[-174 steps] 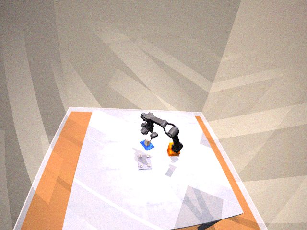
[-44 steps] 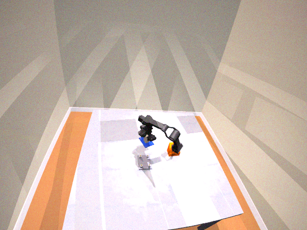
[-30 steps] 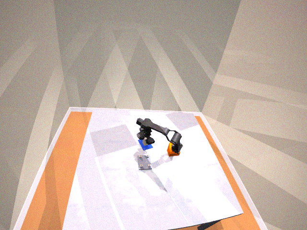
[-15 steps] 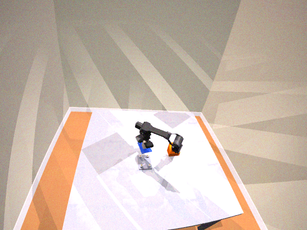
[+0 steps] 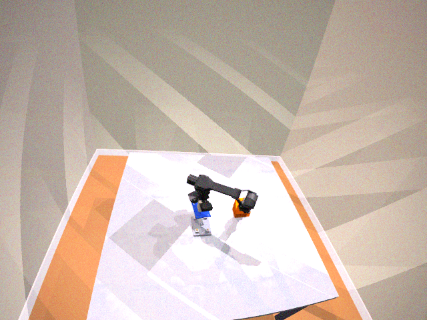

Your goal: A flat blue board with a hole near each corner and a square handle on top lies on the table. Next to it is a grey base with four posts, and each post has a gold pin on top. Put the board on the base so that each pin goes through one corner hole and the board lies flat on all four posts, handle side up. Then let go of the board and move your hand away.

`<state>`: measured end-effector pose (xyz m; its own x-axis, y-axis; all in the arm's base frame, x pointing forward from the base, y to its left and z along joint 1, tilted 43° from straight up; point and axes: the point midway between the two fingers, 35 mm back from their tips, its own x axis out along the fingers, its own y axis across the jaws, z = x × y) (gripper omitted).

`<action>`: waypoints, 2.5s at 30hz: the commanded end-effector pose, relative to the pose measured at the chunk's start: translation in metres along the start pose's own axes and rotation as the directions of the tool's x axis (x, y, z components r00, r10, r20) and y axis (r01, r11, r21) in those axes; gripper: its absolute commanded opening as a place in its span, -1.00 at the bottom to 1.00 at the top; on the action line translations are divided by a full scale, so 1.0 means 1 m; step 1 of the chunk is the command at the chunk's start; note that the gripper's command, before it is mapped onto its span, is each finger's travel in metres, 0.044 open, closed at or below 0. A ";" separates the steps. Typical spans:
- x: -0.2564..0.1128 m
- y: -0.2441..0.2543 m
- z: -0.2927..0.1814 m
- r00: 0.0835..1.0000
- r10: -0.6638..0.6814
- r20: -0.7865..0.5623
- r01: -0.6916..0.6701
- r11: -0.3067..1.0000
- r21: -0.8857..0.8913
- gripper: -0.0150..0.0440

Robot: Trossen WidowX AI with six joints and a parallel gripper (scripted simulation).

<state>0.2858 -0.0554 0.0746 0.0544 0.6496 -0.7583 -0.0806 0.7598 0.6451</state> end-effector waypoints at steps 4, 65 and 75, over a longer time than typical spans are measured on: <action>-0.001 0.019 0.004 1.000 0.008 0.006 -0.009 0.999 0.042 -0.49; 0.031 0.065 0.008 1.000 0.024 0.001 -0.024 0.989 0.146 -0.49; 0.032 0.064 0.008 1.000 0.018 0.001 -0.018 0.990 0.140 -0.49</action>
<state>0.2901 0.0148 0.0921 0.0529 0.6632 -0.7465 0.0595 0.7442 0.6654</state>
